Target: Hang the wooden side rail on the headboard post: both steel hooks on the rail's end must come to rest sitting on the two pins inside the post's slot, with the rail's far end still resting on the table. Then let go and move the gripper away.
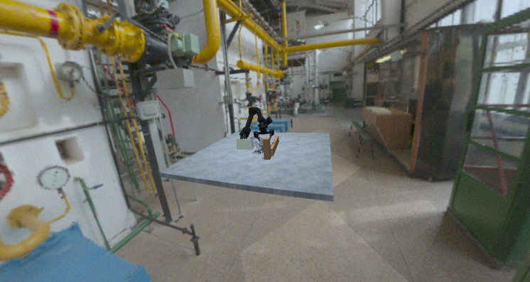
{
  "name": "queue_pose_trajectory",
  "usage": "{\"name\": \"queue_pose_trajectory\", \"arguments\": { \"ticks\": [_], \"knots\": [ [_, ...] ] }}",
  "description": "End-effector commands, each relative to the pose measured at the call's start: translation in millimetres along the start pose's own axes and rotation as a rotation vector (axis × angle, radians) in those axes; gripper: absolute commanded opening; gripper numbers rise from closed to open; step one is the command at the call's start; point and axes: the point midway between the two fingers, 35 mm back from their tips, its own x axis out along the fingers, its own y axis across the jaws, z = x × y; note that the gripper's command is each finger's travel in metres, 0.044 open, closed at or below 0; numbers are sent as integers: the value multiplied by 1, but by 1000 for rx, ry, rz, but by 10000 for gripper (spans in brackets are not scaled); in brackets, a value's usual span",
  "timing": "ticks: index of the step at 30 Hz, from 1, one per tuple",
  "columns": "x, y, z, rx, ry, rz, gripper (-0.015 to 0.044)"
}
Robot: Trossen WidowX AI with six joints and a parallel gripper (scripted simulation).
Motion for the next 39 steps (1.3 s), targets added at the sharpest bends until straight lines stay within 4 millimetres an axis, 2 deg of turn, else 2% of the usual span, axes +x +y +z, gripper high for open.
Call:
{"name": "queue_pose_trajectory", "arguments": {
  "ticks": [1, 10, 19, 29, 39],
  "knots": [
    [4, 7, 1, -228, 73, -8, 440],
    [10, 25, 0, -983, 328, 91, 440],
    [6, 41, 0, -1660, 505, 409, 440],
    [-1, 53, 2, -2061, 520, 761, 440],
    [-11, 65, 5, -2407, 371, 1162, 440]
  ]
}}
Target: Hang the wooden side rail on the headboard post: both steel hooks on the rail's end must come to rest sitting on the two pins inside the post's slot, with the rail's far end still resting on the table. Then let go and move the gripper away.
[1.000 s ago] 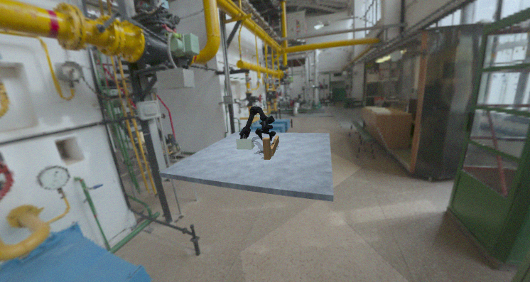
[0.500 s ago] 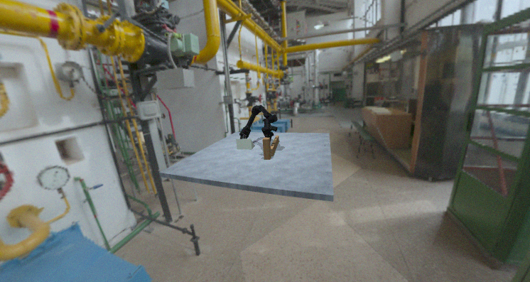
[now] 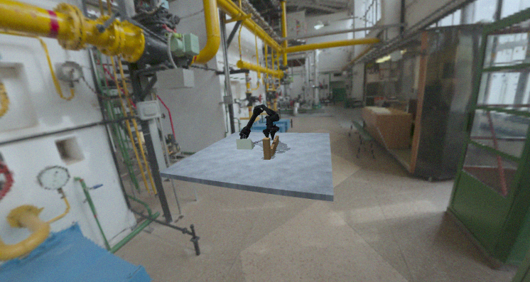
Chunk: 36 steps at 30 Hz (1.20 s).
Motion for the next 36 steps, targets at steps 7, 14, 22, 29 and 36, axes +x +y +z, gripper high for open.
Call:
{"name": "queue_pose_trajectory", "arguments": {
  "ticks": [7, 14, 22, 29, 36],
  "knots": [
    [-14, -5, 18, -884, -286, 167, 440],
    [-14, -5, 18, -884, -286, 167, 440],
    [-14, -5, 18, -884, -286, 167, 440],
    [20, 5, 24, -885, -287, 167, 440],
    [34, 9, 27, -885, -288, 167, 440]
  ]
}}
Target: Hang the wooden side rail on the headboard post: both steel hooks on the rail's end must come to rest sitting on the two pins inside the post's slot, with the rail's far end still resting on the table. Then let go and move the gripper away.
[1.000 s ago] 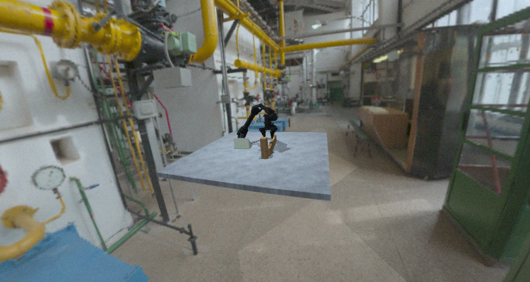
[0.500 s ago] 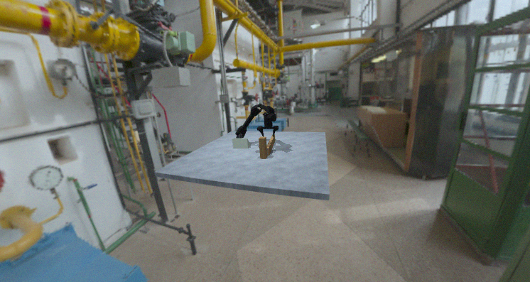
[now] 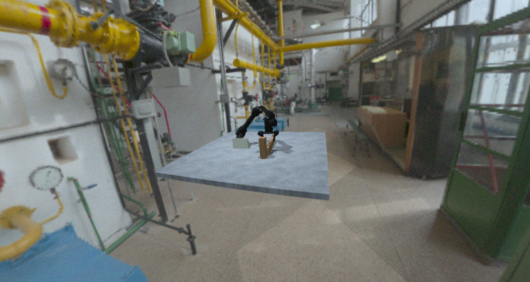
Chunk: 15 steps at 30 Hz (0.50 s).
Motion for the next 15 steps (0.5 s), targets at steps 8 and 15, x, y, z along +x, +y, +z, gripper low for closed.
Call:
{"name": "queue_pose_trajectory", "arguments": {
  "ticks": [8, 15],
  "knots": [
    [17, -1, 0, 5, -4, -2, 440],
    [29, -1, 0, 7, -4, -2, 440]
  ]
}}
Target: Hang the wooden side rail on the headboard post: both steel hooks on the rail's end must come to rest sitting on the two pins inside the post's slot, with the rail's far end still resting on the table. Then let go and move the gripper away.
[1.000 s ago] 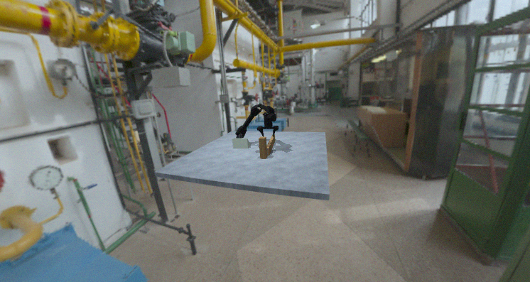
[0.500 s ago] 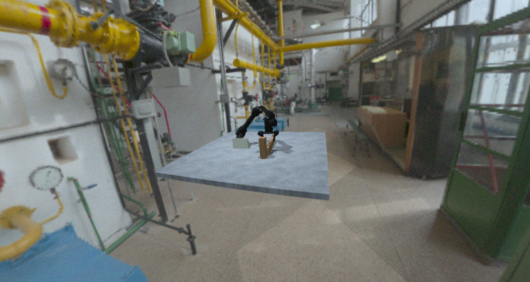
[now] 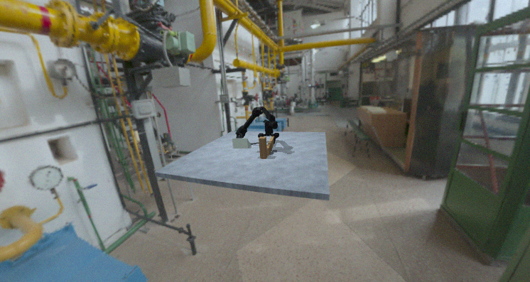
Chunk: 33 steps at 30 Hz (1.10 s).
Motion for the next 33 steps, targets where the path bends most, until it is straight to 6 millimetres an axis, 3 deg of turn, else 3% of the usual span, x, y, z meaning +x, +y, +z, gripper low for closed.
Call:
{"name": "queue_pose_trajectory", "arguments": {
  "ticks": [1, 30, 33],
  "knots": [
    [8, 1, 0, 8, -6, 1, 440],
    [52, 2, 1, 5, -9, 1, 440],
    [52, 2, 1, 5, -9, 1, 361]
  ]
}}
